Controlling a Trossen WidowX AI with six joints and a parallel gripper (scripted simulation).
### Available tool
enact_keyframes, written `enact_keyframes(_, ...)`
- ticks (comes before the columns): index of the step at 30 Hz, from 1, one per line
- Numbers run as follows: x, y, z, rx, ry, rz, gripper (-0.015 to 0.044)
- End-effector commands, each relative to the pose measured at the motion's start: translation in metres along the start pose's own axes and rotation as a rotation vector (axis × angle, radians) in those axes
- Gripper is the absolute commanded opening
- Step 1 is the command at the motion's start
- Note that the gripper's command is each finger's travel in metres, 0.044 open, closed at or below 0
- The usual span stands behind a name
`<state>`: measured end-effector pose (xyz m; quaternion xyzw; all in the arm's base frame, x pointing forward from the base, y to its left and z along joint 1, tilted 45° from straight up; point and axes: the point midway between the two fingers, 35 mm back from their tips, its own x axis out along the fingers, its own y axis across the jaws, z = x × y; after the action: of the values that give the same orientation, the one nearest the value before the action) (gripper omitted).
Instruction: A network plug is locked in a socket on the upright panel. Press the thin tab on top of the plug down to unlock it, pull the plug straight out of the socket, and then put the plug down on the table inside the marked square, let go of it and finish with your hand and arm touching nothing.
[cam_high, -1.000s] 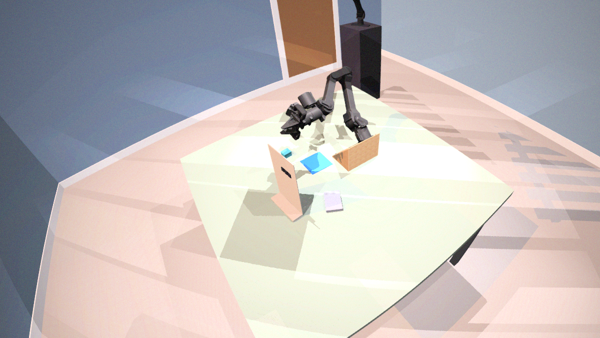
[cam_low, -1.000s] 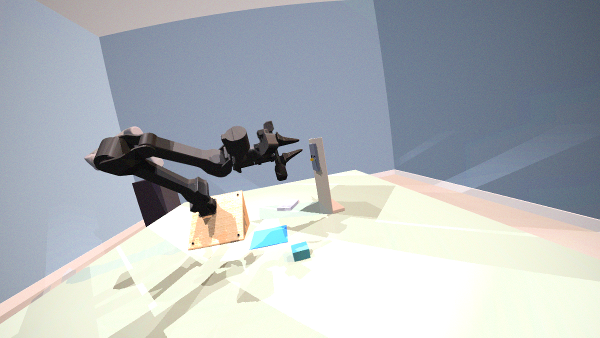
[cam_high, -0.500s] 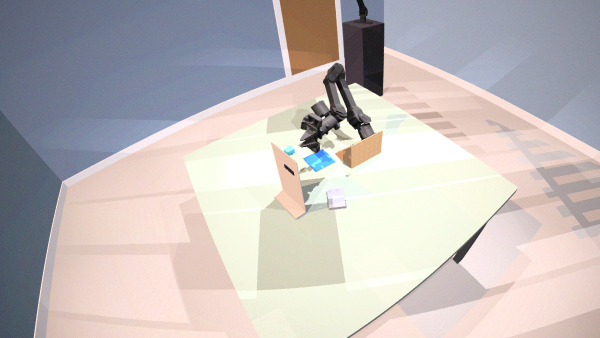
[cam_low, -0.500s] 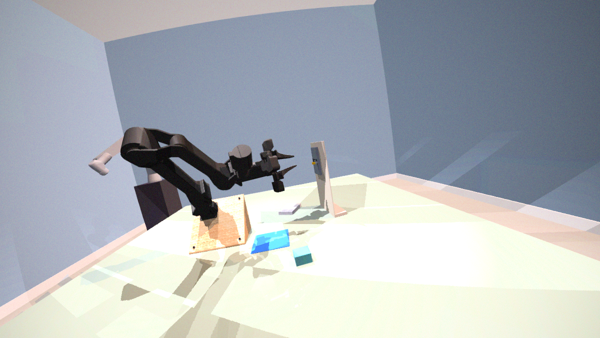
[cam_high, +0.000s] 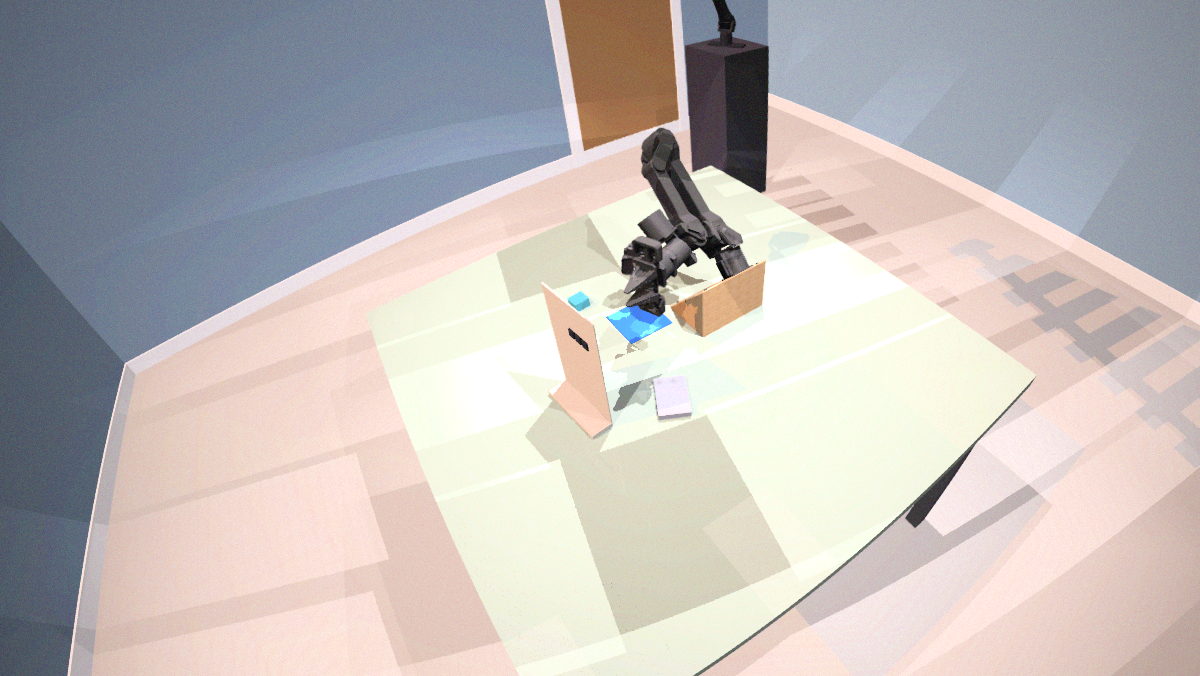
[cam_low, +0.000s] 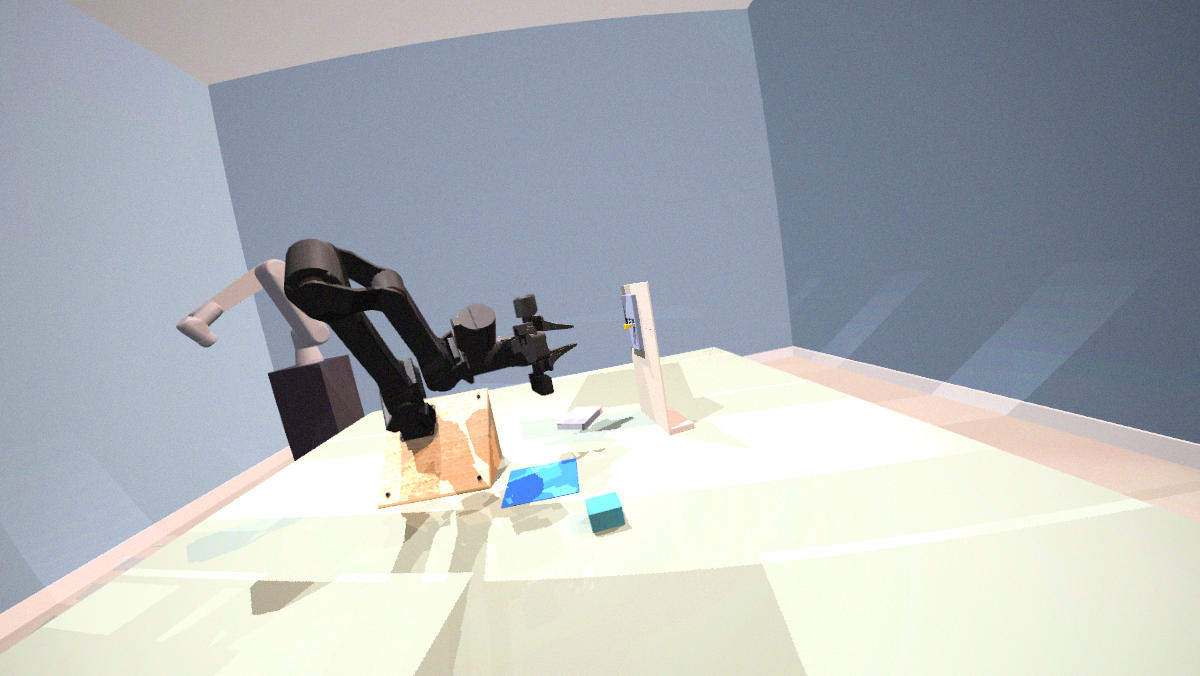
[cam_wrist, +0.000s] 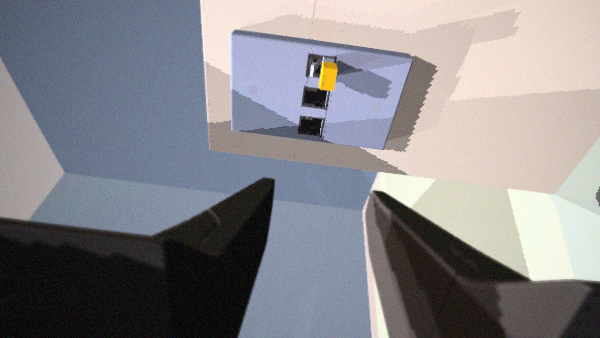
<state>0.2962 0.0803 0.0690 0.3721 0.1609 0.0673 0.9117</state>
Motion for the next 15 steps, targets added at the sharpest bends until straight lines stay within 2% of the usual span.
enact_keyframes(1,0.008,-0.002,-0.001,0.012,0.007,-0.005,0.0156)
enact_keyframes(15,0.056,-0.002,0.013,0.011,0.005,-0.003,0.0156)
